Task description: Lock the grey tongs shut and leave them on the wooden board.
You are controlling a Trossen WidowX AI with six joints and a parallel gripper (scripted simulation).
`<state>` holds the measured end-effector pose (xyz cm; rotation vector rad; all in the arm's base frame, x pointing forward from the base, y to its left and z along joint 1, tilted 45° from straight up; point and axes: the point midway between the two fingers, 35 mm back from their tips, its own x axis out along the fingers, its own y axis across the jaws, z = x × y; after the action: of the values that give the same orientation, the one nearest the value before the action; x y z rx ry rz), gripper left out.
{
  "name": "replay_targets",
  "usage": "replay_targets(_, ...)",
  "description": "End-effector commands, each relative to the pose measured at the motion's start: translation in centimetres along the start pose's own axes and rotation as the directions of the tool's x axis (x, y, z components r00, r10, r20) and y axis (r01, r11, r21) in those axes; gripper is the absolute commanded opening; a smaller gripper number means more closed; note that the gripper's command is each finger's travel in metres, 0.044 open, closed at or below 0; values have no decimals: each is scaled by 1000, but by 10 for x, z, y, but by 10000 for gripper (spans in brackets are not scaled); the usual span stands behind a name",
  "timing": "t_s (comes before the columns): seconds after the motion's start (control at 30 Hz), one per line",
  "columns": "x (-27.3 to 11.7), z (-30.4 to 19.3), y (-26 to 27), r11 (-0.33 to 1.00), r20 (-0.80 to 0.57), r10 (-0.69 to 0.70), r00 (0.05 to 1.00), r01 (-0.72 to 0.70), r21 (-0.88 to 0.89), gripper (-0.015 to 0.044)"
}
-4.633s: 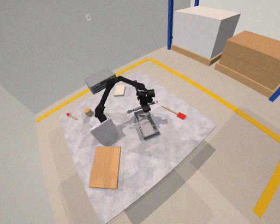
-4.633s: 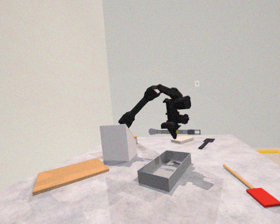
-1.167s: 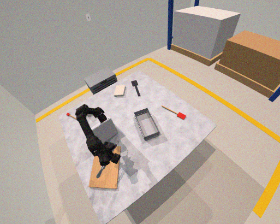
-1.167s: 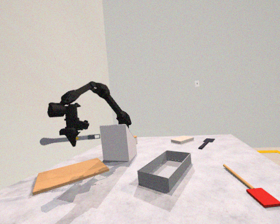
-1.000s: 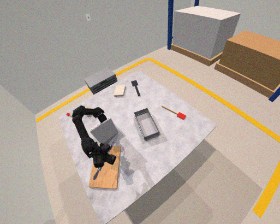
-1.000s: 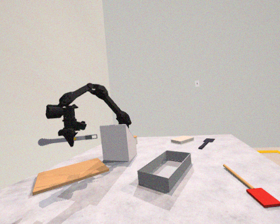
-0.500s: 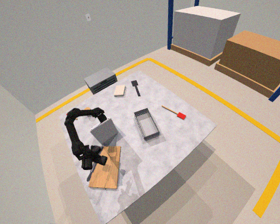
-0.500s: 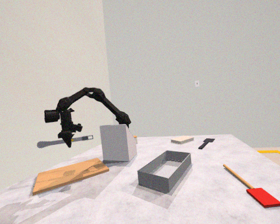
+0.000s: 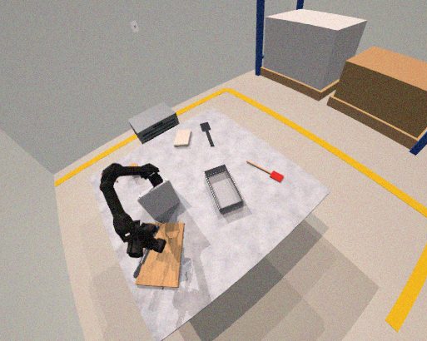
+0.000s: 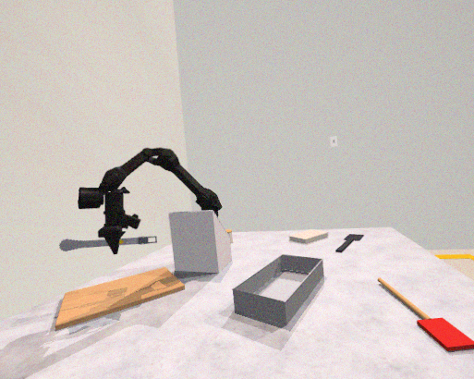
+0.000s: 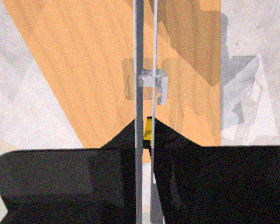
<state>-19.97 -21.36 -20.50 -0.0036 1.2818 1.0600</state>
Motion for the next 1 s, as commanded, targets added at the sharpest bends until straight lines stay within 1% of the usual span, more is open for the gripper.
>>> replay_targets(0.0,3,-3,-5,1000,-79,-5,997,4,-10,-150)
replay_targets(0.47,20,-4,-16,1000,-298,-19,954,11,-28,-150)
replay_targets(0.97,22,3,-17,1000,-508,-22,861,8,-29,-150)
